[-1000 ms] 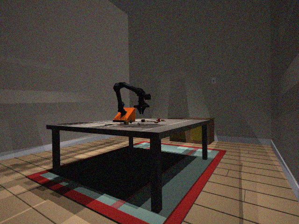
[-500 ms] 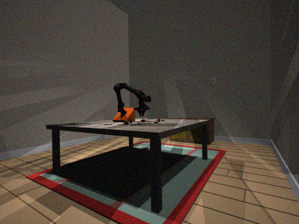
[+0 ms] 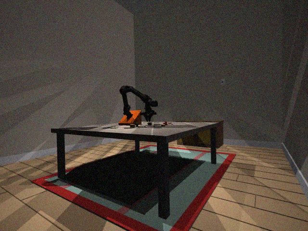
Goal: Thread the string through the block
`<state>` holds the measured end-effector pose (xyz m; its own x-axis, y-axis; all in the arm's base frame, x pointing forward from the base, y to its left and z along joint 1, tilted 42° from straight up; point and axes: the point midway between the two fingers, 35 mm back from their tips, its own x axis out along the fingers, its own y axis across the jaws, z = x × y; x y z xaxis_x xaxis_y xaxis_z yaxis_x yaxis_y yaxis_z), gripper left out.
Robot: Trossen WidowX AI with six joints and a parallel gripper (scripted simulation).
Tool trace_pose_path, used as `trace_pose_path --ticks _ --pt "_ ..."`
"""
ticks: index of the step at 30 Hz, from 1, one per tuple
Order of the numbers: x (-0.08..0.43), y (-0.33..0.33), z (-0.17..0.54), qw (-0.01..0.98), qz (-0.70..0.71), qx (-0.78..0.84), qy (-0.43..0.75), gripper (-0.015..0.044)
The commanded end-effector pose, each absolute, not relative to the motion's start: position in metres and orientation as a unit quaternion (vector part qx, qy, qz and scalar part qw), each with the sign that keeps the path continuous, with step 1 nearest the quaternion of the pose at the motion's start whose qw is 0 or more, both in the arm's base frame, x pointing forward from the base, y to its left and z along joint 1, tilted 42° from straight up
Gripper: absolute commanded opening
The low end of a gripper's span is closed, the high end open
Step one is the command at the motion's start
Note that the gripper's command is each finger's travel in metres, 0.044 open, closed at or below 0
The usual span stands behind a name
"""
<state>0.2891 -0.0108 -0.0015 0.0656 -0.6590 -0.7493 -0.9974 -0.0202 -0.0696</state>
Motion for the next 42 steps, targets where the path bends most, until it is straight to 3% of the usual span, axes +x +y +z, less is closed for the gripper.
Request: trace_pose_path --ticks 1,18,23,42 --pt "0.289 -0.016 -0.006 0.308 0.273 -0.662 0.627 0.0124" --pt "0.288 -0.031 -0.021 0.306 0.271 -0.662 0.628 0.0124" --pt "0.288 -0.030 -0.021 0.309 0.271 -0.660 0.629 0.0000" --pt "0.288 -0.034 -0.021 0.336 0.304 -0.646 0.614 0.0000"
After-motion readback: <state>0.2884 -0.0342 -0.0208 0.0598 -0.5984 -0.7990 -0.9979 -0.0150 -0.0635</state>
